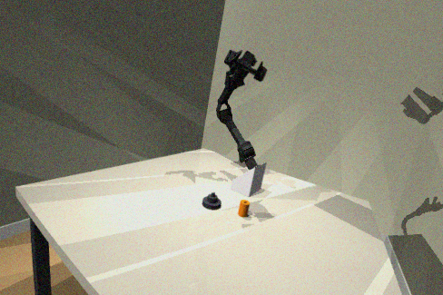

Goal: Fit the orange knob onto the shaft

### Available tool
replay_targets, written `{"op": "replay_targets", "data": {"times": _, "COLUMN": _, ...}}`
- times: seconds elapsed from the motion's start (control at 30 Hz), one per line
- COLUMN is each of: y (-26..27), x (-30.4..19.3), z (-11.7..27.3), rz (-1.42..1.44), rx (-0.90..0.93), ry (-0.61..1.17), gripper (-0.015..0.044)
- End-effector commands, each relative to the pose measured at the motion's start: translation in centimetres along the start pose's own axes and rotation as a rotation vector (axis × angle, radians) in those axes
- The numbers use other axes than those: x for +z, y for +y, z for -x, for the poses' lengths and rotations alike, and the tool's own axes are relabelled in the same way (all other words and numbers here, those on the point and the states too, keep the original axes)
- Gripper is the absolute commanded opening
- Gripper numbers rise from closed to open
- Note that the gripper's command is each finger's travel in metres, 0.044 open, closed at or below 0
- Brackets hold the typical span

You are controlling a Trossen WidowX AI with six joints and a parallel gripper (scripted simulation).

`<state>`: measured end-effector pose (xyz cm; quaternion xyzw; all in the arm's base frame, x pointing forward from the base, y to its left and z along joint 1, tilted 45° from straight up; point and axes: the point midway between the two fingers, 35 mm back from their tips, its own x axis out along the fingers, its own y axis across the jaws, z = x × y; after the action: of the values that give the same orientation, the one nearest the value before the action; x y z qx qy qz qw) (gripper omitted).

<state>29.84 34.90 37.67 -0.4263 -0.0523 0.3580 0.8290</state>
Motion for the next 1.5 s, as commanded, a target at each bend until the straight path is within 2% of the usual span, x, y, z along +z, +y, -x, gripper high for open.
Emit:
{"op": "replay_targets", "data": {"times": 0.0, "y": 3.1, "x": -5.3, "z": -2.9, "rz": -0.118, "rx": 0.074, "ry": 0.189, "gripper": 0.0440}}
{"op": "replay_targets", "data": {"times": 0.23, "y": 8.6, "x": -15.5, "z": -5.6, "rz": -0.336, "rx": 0.138, "ry": 0.564, "gripper": 0.0440}}
{"op": "replay_targets", "data": {"times": 0.47, "y": 13.9, "x": -26.0, "z": -4.7, "rz": -0.528, "rx": 0.105, "ry": 0.988, "gripper": 0.0440}}
{"op": "replay_targets", "data": {"times": 0.67, "y": 17.9, "x": -34.4, "z": -1.1, "rz": -0.642, "rx": -0.012, "ry": 1.375, "gripper": 0.0440}}
{"op": "replay_targets", "data": {"times": 0.93, "y": 21.5, "x": -42.9, "z": 6.8, "rz": -0.652, "rx": -0.291, "ry": 1.872, "gripper": 0.0440}}
{"op": "replay_targets", "data": {"times": 1.13, "y": 21.6, "x": -43.4, "z": 7.7, "rz": -0.643, "rx": -0.319, "ry": 1.910, "gripper": 0.0440}}
{"op": "replay_targets", "data": {"times": 1.27, "y": 22.4, "x": -46.3, "z": 8.9, "rz": -0.642, "rx": -0.320, "ry": 1.910, "gripper": 0.0440}}
{"op": "replay_targets", "data": {"times": 1.47, "y": 22.5, "x": -47.0, "z": 9.2, "rz": -0.642, "rx": -0.320, "ry": 1.910, "gripper": 0.0440}}
